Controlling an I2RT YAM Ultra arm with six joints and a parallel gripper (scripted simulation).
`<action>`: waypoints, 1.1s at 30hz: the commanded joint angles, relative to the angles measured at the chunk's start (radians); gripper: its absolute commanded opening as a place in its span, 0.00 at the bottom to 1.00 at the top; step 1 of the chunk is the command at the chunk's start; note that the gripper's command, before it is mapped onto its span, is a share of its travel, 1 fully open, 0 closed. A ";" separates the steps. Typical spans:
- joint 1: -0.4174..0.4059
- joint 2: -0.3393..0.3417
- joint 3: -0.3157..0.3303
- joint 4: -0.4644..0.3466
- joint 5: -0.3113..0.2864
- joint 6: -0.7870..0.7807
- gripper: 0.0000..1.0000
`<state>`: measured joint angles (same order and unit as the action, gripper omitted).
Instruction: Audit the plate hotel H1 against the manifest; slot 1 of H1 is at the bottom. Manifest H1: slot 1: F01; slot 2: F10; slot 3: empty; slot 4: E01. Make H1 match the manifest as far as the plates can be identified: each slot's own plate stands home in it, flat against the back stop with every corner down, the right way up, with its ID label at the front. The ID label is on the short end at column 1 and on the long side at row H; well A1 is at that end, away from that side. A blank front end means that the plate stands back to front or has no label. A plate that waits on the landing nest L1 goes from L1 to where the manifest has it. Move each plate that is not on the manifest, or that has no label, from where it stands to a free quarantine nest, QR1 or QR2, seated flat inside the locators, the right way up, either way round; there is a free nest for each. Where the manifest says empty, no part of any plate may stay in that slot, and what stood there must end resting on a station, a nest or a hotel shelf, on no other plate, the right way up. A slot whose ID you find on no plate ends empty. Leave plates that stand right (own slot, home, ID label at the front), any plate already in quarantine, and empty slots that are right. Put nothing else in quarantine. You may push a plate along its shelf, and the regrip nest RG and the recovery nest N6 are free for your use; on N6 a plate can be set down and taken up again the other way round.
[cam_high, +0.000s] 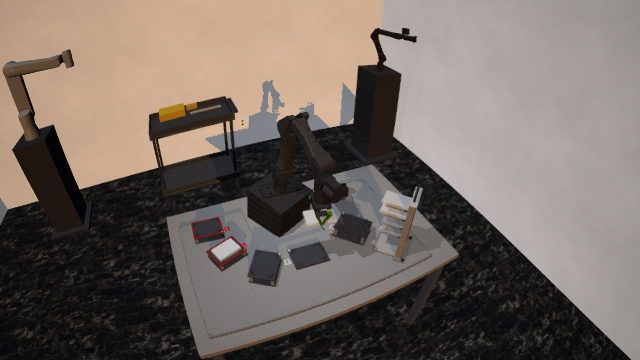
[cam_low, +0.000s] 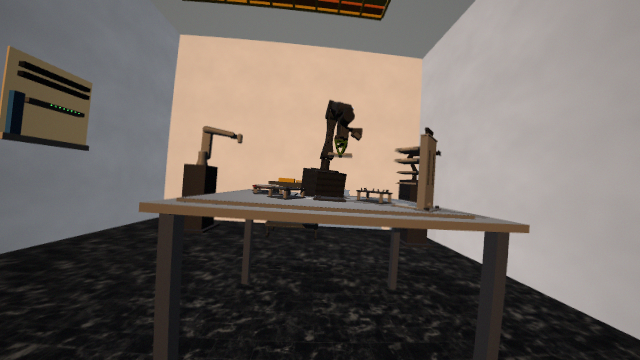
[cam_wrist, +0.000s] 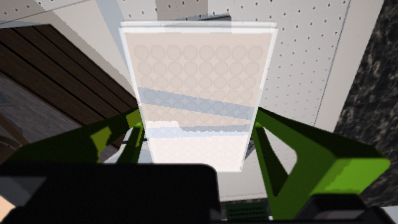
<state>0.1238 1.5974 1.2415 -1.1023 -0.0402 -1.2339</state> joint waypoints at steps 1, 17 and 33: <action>0.007 -0.007 0.024 -0.008 -0.001 0.076 0.86; 0.176 0.026 0.070 -0.015 0.021 0.451 0.86; 0.336 0.070 0.125 -0.025 0.042 0.743 0.86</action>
<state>0.4431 1.6733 1.3411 -1.1248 0.0013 -0.5953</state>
